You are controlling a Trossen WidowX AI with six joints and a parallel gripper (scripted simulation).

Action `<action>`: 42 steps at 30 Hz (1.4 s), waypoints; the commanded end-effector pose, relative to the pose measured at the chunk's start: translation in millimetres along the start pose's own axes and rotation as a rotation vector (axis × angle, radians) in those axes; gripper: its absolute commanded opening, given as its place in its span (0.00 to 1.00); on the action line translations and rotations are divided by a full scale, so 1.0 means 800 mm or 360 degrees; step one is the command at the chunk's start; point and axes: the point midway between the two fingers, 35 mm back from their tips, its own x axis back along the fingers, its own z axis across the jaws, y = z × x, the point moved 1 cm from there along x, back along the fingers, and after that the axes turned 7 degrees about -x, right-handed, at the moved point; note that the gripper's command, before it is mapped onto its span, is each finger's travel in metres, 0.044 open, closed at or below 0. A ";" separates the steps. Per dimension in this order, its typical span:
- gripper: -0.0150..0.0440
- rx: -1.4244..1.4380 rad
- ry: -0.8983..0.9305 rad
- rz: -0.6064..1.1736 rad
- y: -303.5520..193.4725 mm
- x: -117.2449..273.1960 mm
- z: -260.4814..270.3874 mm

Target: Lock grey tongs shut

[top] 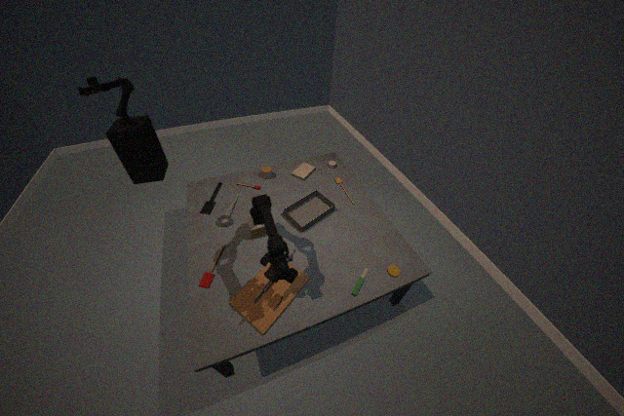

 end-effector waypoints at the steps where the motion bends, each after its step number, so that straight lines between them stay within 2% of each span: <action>1: 0.00 0.0107 0.0009 -0.0012 0.026 0.003 -0.009; 7: 0.00 0.0264 0.0005 -0.0015 0.063 0.003 -0.029; 19: 0.00 0.0281 0.0008 -0.0050 0.065 0.001 -0.028; 42: 0.00 0.0463 0.0109 -0.0817 0.066 -0.018 0.000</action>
